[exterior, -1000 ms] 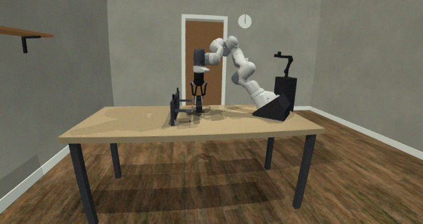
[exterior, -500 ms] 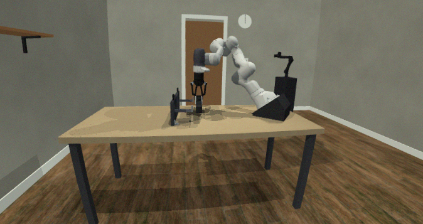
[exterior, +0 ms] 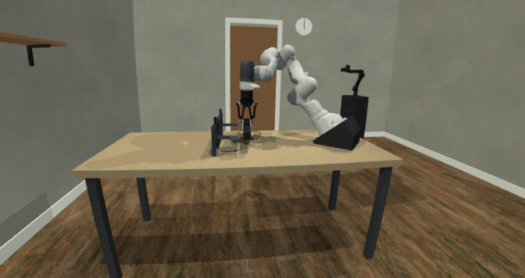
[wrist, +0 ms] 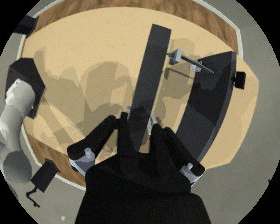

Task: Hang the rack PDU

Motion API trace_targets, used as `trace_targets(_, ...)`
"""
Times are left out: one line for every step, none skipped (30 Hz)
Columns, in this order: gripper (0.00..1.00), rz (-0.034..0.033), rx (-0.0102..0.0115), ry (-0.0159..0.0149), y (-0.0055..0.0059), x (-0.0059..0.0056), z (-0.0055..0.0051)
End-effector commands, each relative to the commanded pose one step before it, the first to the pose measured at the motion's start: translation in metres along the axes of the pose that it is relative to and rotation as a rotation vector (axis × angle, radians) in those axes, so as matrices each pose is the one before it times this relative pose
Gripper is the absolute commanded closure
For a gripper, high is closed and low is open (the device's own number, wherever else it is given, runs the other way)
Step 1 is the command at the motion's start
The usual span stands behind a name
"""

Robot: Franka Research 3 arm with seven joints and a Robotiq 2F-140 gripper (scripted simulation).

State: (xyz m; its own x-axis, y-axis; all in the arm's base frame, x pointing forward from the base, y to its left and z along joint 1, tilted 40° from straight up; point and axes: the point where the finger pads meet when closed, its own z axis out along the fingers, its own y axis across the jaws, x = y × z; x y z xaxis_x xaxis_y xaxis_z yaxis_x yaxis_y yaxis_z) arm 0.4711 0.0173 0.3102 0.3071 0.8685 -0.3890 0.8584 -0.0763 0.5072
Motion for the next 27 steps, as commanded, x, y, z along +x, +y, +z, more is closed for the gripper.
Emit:
trace_targets(1.00,-0.00211,-0.00659,0.00388,0.00313,0.00056,-0.00144)
trace_targets(1.00,0.00000,0.00000,0.00000,0.00000,0.00000,0.00000)
trace_targets(1.00,0.00000,0.00000,0.00000,0.00000,0.00000,0.00000)
trace_targets(1.00,0.00000,0.00000,0.00000,0.00000,0.00000,0.00000)
trace_targets(1.00,0.00000,0.00000,0.00000,0.00000,0.00000,0.00000)
trace_targets(1.00,0.00000,0.00000,0.00000,0.00000,0.00000,0.00000)
trace_targets(1.00,0.00000,0.00000,0.00000,0.00000,0.00000,0.00000)
trace_targets(1.00,0.00000,0.00000,0.00000,0.00000,0.00000,0.00000)
trace_targets(1.00,0.00000,0.00000,0.00000,0.00000,0.00000,0.00000)
trace_targets(1.00,0.00000,0.00000,0.00000,0.00000,0.00000,0.00000)
trace_targets(1.00,0.00000,0.00000,0.00000,0.00000,0.00000,0.00000)
trace_targets(1.00,0.00000,0.00000,0.00000,0.00000,0.00000,0.00000)
trace_targets(1.00,0.00000,0.00000,0.00000,0.00000,0.00000,0.00000)
trace_targets(1.00,0.00000,0.00000,0.00000,0.00000,0.00000,0.00000)
trace_targets(1.00,0.00000,0.00000,0.00000,0.00000,0.00000,0.00000)
trace_targets(1.00,0.00001,0.00000,0.00000,0.00002,0.00000,0.00000)
trace_targets(1.00,0.00002,0.00000,0.00000,0.00004,0.00000,0.00000)
trace_targets(1.00,0.00003,0.00000,-0.00001,0.00008,0.00000,0.00000)
trace_targets(1.00,0.00005,0.00001,-0.00001,0.00013,0.00000,0.00000)
trace_targets(1.00,0.00007,0.00001,-0.00001,0.00018,0.00000,0.00000)
trace_targets(1.00,0.00009,0.00001,-0.00002,0.00024,0.00000,0.00000)
trace_targets(1.00,0.00011,0.00002,-0.00002,0.00030,0.00000,0.00000)
trace_targets(1.00,0.00014,0.00002,-0.00003,0.00037,-0.00001,0.00000)
trace_targets(1.00,0.00016,0.00003,-0.00003,0.00043,-0.00001,0.00000)
trace_targets(1.00,0.00000,0.00000,0.00000,0.00000,0.00000,0.00000)
trace_targets(1.00,0.00000,0.00000,0.00000,0.00000,0.00000,0.00000)
trace_targets(1.00,0.00018,0.00003,-0.00004,0.00050,-0.00001,0.00001)
